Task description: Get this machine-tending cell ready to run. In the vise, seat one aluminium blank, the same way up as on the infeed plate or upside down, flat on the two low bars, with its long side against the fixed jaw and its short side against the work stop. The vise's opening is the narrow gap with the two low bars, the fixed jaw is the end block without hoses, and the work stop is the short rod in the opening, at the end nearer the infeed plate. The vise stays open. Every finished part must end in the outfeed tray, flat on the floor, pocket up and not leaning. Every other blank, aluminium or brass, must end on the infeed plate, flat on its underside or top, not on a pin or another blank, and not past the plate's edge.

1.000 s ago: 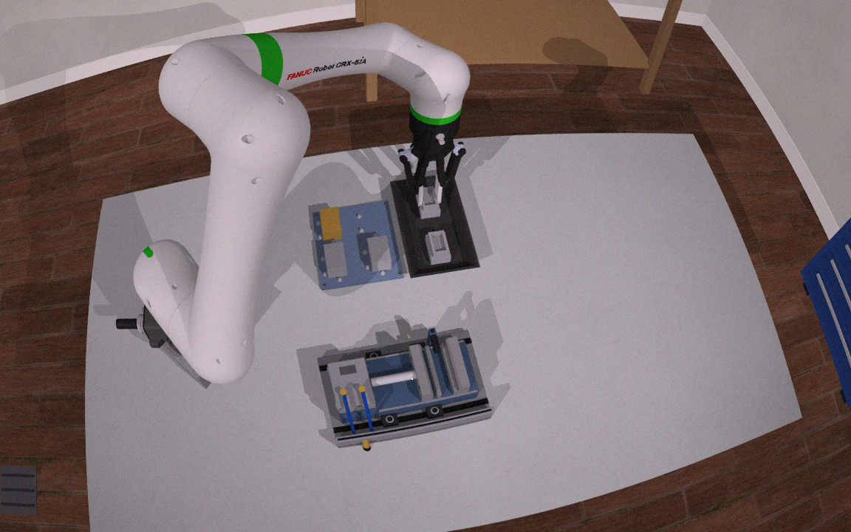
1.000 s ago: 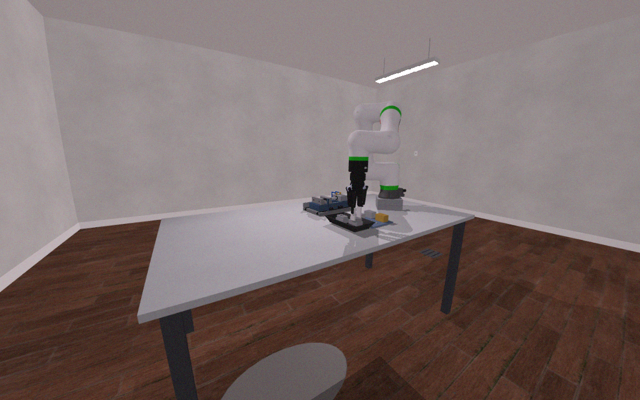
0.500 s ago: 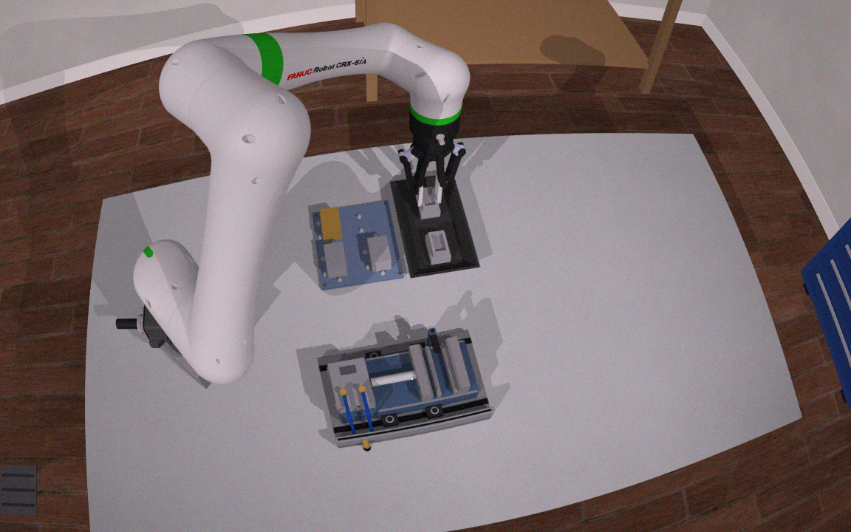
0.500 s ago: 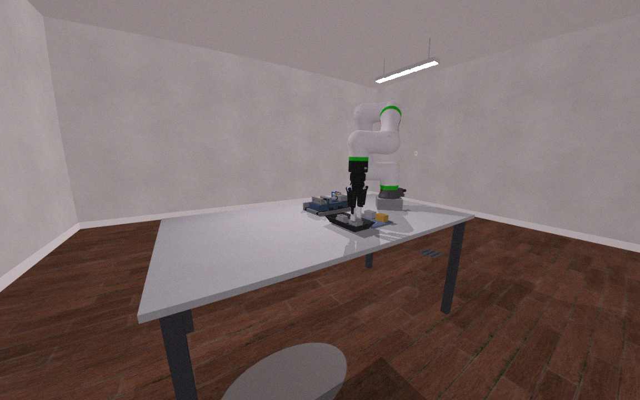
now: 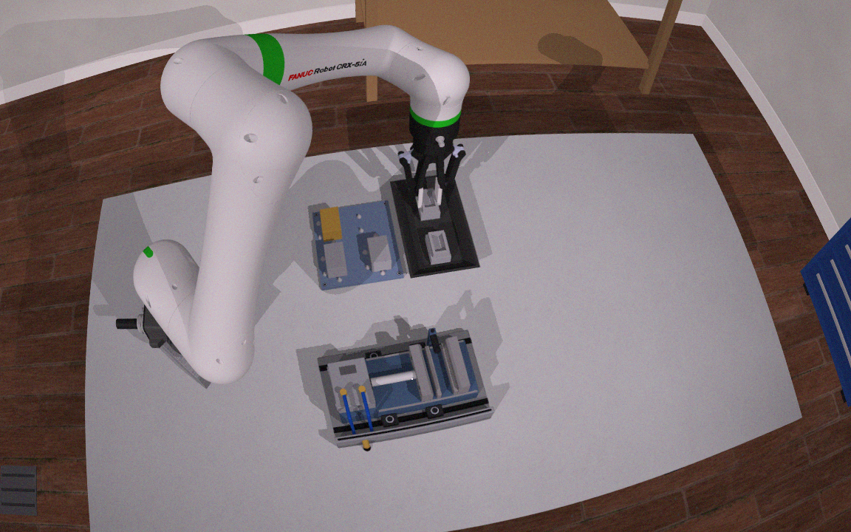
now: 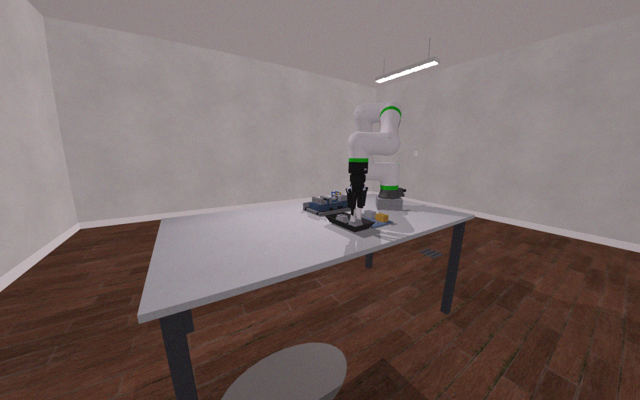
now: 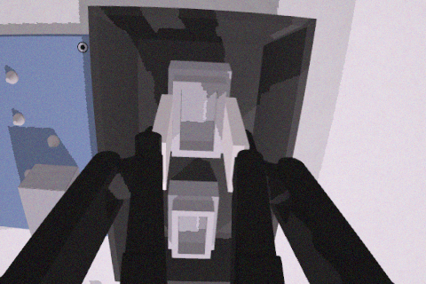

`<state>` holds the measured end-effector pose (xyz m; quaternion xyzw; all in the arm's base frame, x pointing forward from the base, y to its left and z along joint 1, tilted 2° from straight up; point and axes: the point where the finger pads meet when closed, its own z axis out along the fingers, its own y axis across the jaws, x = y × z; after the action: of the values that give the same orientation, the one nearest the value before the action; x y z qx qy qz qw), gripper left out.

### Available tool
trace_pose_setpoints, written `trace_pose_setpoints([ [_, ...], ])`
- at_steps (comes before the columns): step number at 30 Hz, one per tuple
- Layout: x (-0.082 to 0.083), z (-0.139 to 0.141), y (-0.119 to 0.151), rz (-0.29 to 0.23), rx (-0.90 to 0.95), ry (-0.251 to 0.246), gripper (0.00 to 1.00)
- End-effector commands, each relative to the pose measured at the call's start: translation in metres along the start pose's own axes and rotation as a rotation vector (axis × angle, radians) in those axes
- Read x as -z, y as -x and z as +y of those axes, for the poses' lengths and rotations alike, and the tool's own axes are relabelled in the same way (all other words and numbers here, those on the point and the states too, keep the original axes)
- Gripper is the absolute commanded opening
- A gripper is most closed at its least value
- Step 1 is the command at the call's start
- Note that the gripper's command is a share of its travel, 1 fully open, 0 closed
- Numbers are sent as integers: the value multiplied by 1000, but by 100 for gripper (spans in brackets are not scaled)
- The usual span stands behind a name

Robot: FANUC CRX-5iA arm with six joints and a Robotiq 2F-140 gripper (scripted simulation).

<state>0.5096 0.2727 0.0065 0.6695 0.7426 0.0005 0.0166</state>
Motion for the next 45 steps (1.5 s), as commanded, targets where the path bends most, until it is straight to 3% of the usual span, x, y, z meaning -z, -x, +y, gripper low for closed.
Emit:
trace_pose_setpoints([
  [1,-2,0,0,0,0,0,0],
  [45,-6,0,0,0,0,0,0],
])
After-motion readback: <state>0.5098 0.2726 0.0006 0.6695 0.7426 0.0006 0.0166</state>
